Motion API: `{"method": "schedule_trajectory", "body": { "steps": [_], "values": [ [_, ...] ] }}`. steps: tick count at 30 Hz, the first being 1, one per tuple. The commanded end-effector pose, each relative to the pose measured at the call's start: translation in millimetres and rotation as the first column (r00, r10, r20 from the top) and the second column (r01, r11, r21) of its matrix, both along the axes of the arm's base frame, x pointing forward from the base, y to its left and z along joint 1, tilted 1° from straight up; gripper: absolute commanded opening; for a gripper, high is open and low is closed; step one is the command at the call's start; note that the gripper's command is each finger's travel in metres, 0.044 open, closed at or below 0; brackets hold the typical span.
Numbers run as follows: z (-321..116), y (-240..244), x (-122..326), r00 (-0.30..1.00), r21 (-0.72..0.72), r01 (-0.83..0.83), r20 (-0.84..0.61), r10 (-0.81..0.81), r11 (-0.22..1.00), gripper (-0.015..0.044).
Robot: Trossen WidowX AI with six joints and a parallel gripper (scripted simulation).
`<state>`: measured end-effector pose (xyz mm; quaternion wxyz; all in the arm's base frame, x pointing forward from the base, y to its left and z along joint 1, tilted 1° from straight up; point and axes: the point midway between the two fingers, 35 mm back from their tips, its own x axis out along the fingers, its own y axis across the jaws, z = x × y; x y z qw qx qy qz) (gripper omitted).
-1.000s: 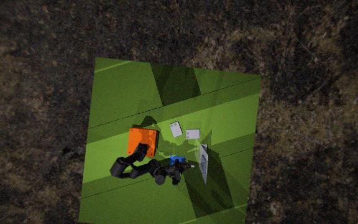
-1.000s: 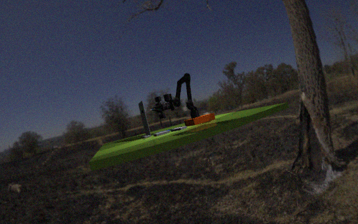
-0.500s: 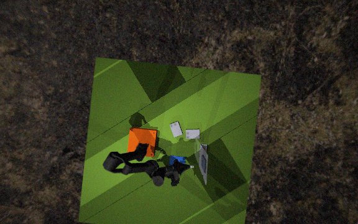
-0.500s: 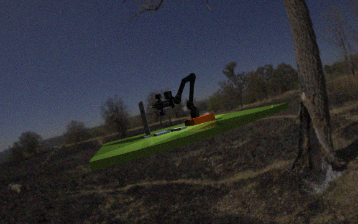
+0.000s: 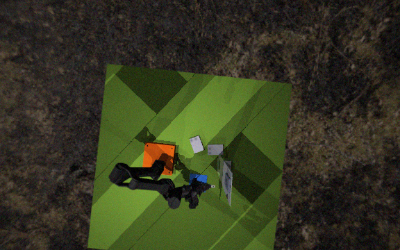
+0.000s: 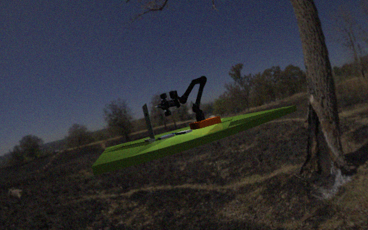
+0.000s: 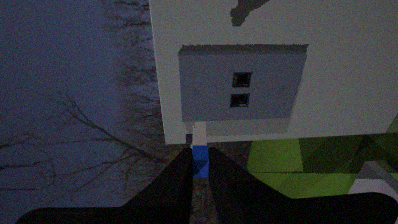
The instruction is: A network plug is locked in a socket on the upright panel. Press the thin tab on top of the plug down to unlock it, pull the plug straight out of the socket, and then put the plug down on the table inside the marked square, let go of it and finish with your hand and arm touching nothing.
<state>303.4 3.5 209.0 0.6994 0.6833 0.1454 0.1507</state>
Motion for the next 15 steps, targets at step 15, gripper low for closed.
{"method": "schedule_trajectory", "body": {
  "steps": [15],
  "values": [
    [-26,-21,12,0.963,0.039,0.175,-0.214,-0.163,0.984,0.0]
  ]
}}
